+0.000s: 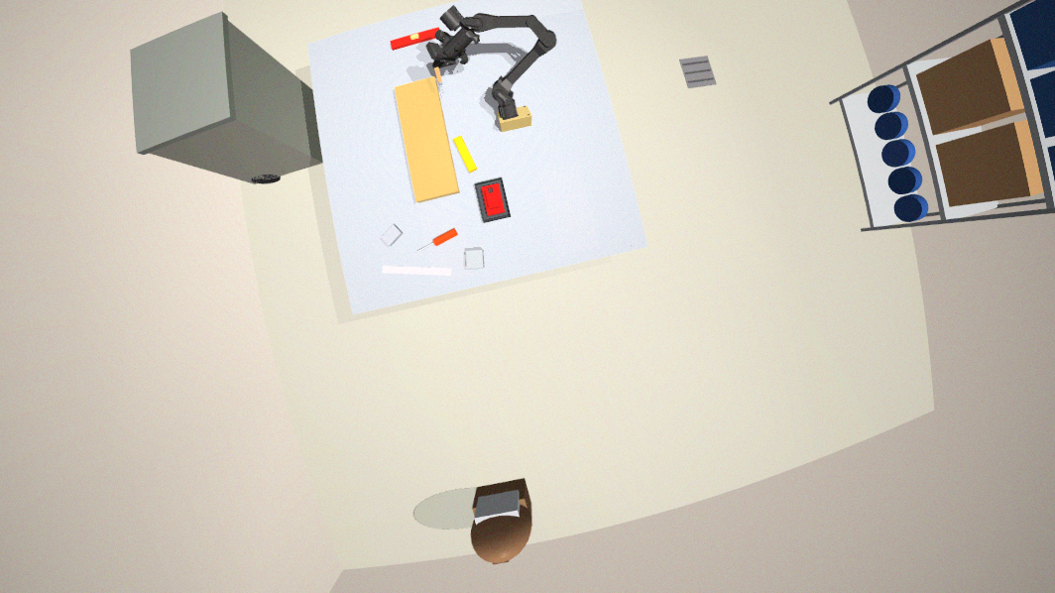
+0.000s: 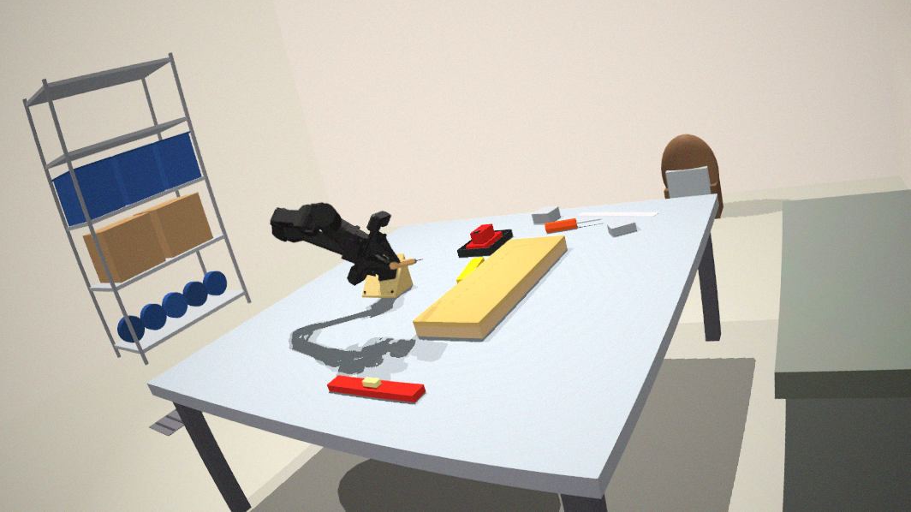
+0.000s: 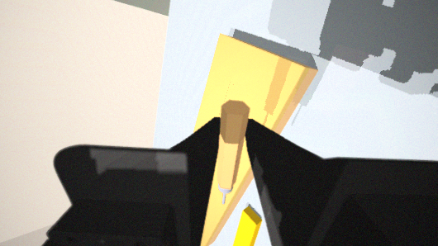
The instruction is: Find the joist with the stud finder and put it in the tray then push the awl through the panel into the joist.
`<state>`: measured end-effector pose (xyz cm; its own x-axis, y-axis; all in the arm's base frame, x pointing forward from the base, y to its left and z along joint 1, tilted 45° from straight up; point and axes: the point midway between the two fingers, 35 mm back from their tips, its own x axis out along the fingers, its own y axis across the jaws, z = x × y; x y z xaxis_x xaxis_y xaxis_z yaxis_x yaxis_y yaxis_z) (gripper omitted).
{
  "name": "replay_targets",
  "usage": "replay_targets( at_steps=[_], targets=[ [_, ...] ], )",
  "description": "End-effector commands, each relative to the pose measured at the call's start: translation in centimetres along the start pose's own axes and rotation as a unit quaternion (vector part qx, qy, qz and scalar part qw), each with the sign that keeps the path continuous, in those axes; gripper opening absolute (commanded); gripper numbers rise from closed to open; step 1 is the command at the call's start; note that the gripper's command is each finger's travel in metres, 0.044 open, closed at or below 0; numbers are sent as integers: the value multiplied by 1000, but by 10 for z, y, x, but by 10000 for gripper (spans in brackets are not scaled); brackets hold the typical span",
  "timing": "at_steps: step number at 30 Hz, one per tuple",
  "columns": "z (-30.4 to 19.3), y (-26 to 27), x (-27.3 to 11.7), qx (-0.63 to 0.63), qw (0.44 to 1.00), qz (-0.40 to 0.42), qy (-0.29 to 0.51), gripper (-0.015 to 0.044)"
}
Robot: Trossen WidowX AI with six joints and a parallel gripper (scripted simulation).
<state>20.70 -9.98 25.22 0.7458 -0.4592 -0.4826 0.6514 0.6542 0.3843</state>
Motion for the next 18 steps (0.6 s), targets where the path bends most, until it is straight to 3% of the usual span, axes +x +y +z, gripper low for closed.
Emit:
replay_targets(
  at_steps=[1,18],
  targets=[
    [3,8,-4,-56,998,29,-13,0],
    [14,39,-21,-331,931,119,-103,0]
  ],
)
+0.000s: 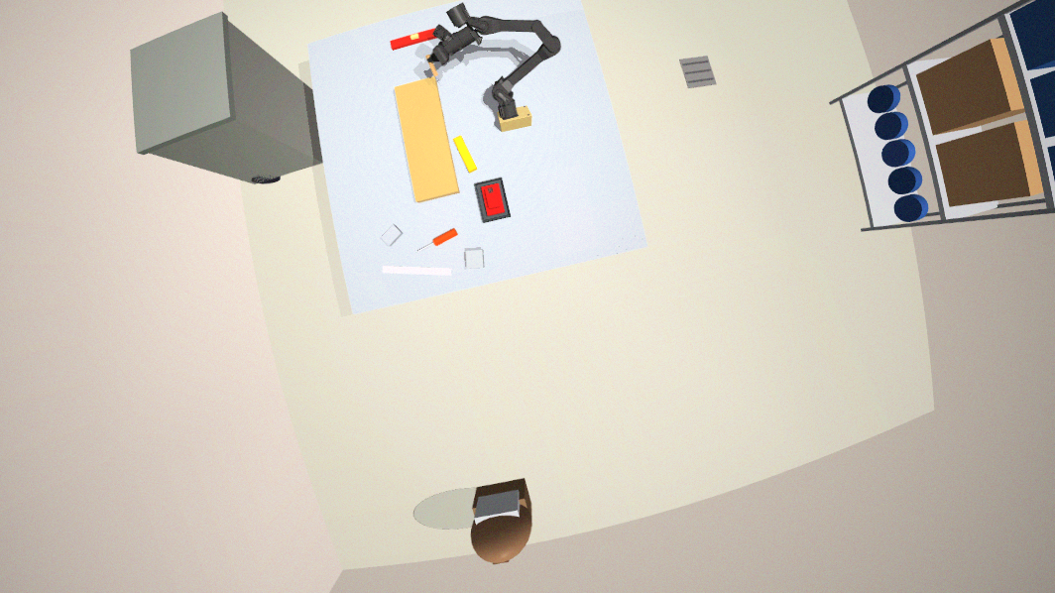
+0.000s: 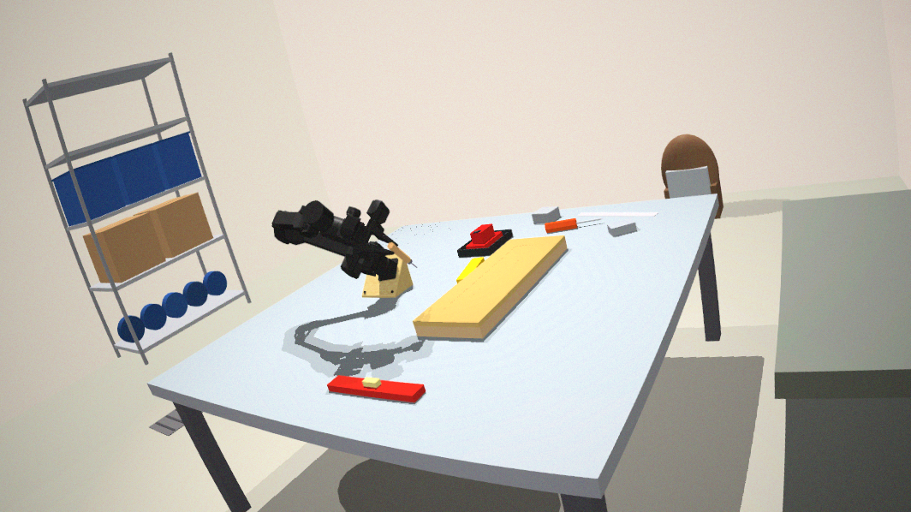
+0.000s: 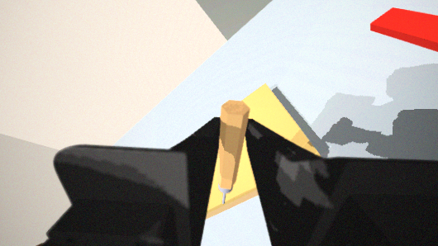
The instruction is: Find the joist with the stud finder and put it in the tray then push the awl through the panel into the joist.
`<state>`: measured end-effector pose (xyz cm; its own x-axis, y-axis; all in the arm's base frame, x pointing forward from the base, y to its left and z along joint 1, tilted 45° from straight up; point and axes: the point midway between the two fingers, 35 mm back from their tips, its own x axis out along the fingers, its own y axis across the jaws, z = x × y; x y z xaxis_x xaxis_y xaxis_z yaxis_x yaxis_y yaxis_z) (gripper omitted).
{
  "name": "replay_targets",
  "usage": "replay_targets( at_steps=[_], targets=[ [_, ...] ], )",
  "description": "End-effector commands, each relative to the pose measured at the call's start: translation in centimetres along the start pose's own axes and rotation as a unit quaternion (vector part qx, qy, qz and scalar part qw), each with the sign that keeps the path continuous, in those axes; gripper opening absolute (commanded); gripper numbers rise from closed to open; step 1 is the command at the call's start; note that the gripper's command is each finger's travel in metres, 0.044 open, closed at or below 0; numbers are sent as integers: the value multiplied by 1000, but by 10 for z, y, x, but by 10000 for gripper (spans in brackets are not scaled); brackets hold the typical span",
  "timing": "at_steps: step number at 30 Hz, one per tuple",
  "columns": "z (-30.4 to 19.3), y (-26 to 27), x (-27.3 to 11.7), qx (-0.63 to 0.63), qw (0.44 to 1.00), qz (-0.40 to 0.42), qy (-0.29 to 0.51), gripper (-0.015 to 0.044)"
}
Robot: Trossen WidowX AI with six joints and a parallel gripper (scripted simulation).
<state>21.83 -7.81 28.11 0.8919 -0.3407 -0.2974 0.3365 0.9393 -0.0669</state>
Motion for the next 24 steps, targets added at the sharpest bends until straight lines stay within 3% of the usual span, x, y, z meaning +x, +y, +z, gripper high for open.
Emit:
replay_targets(
  at_steps=[1,13,14,24],
  targets=[
    [8,6,-4,-60,998,17,-28,0],
    [28,20,-17,-266,956,38,-115,0],
    [22,16,-11,-225,970,35,-89,0],
    [16,34,12,-282,954,97,-33,0]
  ],
)
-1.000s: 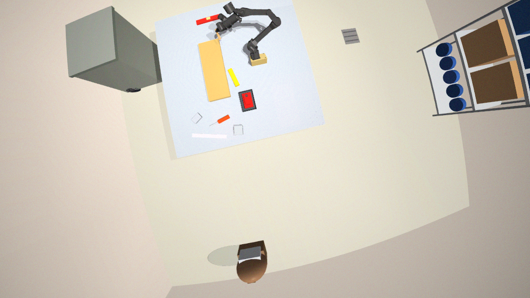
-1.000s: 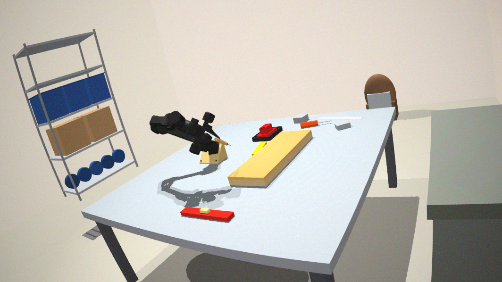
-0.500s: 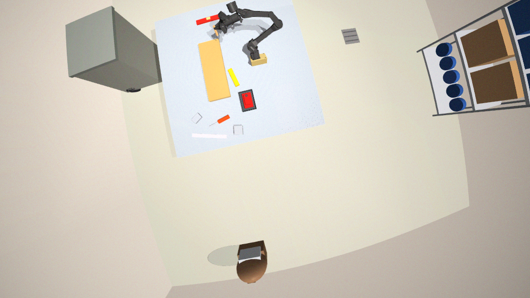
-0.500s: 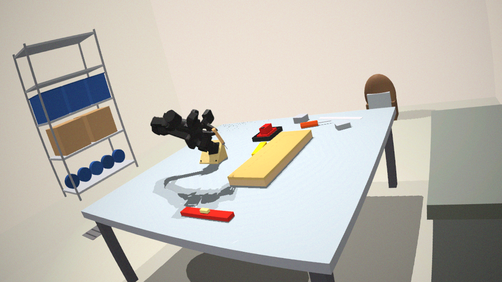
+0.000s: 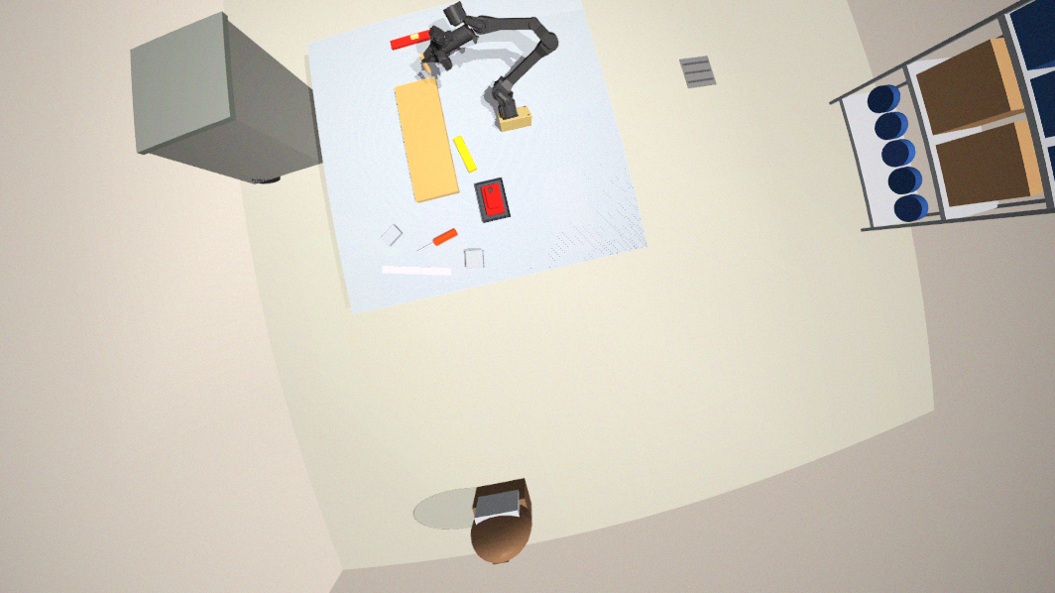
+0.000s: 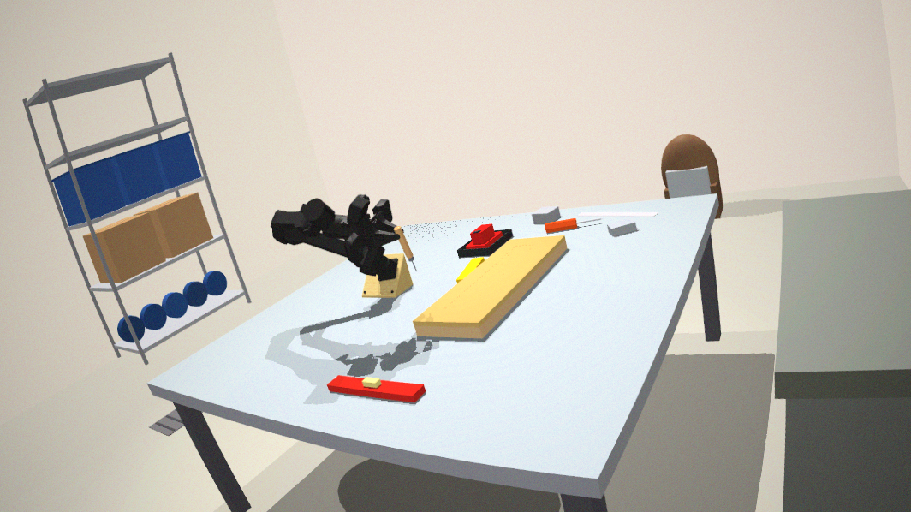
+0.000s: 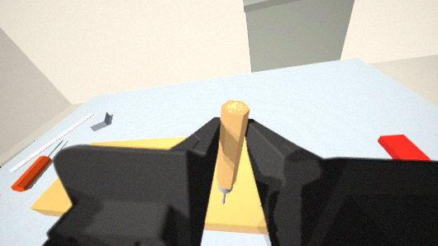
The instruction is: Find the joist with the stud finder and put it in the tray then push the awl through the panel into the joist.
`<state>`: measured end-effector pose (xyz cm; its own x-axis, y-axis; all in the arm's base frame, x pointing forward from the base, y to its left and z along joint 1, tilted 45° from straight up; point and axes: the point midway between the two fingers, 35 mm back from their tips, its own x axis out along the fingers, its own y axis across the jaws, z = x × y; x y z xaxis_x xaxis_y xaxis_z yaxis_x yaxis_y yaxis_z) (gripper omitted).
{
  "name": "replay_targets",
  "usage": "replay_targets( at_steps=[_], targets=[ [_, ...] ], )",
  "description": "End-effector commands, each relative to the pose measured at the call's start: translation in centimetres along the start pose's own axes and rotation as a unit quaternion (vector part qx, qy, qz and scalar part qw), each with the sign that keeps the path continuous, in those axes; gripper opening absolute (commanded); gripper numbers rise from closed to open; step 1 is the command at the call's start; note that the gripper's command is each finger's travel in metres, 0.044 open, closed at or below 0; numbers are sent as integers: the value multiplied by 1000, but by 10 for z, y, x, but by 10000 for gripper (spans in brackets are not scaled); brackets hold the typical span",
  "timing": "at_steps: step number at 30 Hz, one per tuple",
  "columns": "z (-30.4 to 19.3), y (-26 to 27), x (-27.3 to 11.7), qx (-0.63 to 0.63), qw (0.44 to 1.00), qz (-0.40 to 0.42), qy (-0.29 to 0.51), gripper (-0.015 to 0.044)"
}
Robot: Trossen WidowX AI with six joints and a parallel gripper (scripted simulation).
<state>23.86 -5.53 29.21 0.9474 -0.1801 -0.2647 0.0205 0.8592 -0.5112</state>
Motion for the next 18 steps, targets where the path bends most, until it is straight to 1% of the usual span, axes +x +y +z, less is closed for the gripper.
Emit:
replay_targets(
  at_steps=[1,18],
  targets=[
    [4,7,9,-22,999,33,8,0],
    [2,44,53,-112,975,182,58,0]
  ],
)
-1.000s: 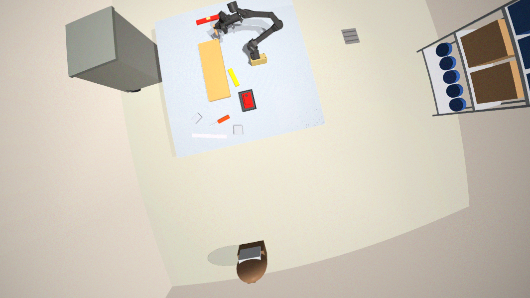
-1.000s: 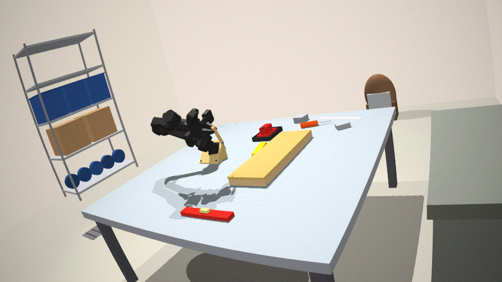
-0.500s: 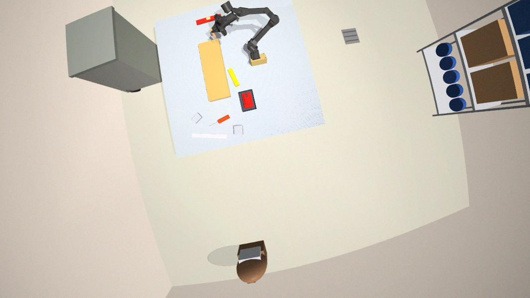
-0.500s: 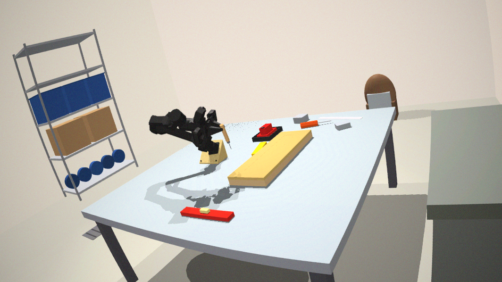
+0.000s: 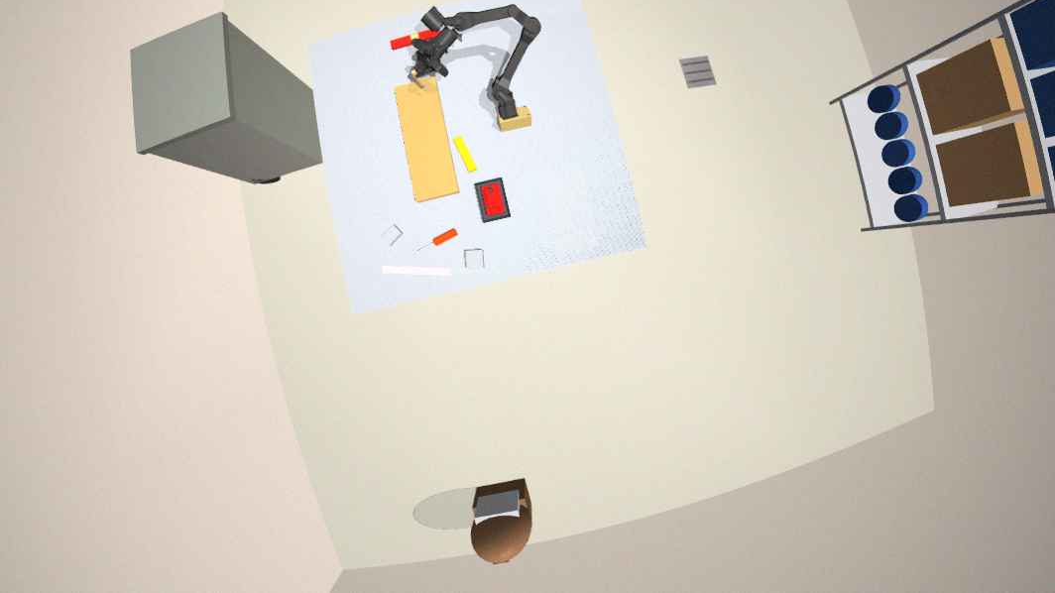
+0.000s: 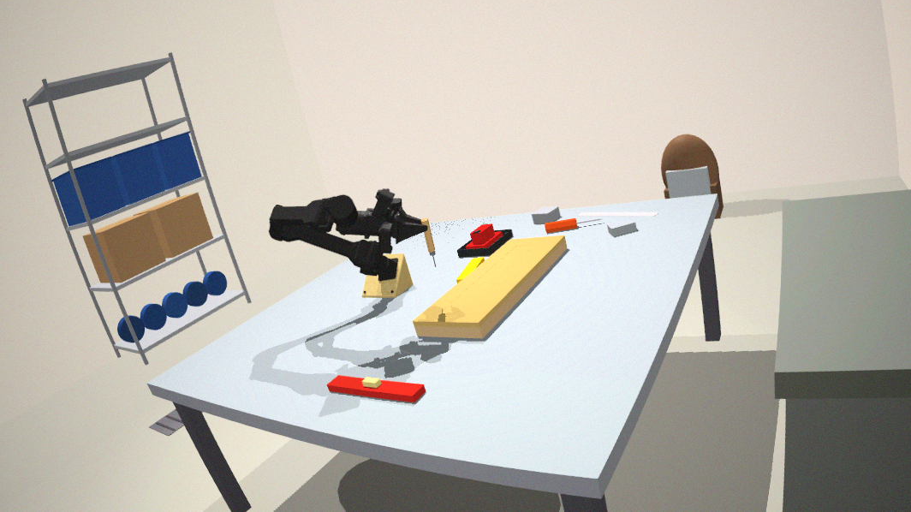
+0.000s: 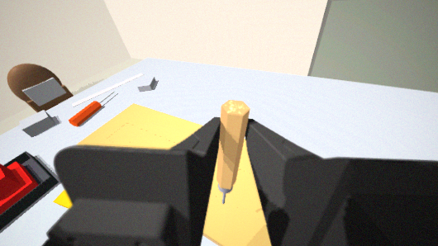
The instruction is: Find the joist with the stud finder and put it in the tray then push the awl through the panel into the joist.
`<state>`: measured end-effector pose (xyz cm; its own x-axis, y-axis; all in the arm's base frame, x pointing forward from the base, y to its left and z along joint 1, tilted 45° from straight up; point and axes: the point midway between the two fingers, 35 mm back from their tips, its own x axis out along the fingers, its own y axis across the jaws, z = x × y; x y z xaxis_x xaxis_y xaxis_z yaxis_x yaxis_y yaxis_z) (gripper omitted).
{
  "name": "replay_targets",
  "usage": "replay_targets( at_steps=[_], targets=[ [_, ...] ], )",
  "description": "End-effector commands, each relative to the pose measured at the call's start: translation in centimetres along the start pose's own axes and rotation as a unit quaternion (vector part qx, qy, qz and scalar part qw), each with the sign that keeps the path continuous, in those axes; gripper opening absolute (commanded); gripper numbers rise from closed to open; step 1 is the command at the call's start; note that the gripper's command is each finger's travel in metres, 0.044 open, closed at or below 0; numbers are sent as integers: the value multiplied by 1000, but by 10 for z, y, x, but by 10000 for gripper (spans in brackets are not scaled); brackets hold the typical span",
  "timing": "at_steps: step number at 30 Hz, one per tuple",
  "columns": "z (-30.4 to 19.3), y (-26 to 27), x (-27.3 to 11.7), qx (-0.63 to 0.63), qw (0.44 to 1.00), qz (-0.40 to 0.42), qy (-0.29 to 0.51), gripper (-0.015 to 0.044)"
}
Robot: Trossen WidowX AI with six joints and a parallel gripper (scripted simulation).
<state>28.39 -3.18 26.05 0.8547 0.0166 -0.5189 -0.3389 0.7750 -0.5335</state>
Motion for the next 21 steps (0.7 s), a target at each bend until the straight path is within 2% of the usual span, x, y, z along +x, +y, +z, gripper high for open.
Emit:
replay_targets(
  at_steps=[1,21],
  targets=[
    [5,5,10,-21,999,34,3,0],
    [9,40,68,-108,971,211,29,0]
  ],
)
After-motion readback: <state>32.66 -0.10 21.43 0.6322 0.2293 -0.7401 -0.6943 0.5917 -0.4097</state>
